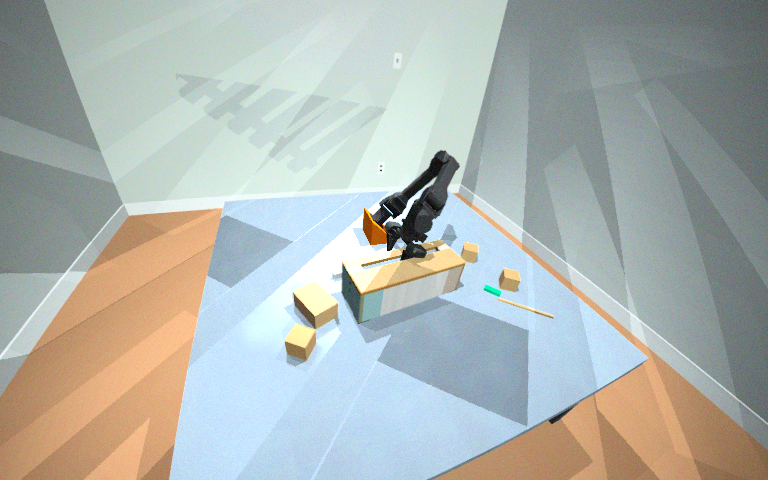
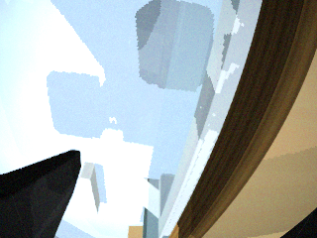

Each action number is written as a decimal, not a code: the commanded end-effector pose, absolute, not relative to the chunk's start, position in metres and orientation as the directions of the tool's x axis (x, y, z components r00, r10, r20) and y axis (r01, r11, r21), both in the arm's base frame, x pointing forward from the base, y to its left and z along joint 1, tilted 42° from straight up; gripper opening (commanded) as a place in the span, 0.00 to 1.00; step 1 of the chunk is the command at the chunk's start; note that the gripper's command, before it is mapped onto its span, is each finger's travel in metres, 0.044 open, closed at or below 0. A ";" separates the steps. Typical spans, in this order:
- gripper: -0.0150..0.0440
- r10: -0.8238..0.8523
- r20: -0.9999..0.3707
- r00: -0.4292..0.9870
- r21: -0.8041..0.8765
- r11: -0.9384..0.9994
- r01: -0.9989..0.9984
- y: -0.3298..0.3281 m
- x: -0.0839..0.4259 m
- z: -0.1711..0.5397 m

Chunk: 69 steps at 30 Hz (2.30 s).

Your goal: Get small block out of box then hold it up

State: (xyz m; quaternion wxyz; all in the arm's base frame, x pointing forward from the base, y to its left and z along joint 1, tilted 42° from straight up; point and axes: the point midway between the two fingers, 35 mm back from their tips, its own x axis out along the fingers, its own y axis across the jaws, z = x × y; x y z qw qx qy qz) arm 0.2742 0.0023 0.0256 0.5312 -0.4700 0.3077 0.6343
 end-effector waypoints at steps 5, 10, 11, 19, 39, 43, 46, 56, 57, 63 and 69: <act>0.93 0.379 -0.925 0.009 -0.111 -0.248 -0.962 -0.010 0.279 0.015; 0.93 0.379 -0.925 0.009 -0.111 -0.248 -0.962 -0.016 0.282 0.009; 0.93 0.379 -0.925 0.009 -0.111 -0.248 -0.962 -0.018 0.282 0.008; 0.93 0.378 -0.926 0.009 -0.111 -0.248 -0.962 -0.028 0.286 -0.002; 0.93 0.377 -0.926 0.010 -0.112 -0.248 -0.962 -0.055 0.295 -0.026; 0.93 0.376 -0.926 0.011 -0.112 -0.248 -0.962 -0.060 0.297 -0.030; 0.93 0.376 -0.926 0.011 -0.112 -0.248 -0.962 -0.064 0.299 -0.034; 0.93 0.375 -0.927 0.011 -0.112 -0.248 -0.962 -0.077 0.304 -0.046; 0.93 0.375 -0.927 0.011 -0.112 -0.248 -0.962 -0.078 0.304 -0.047; 0.93 0.375 -0.927 0.011 -0.112 -0.248 -0.962 -0.086 0.307 -0.054; 0.93 0.377 -0.926 0.008 -0.109 -0.247 -0.963 -0.108 0.310 -0.029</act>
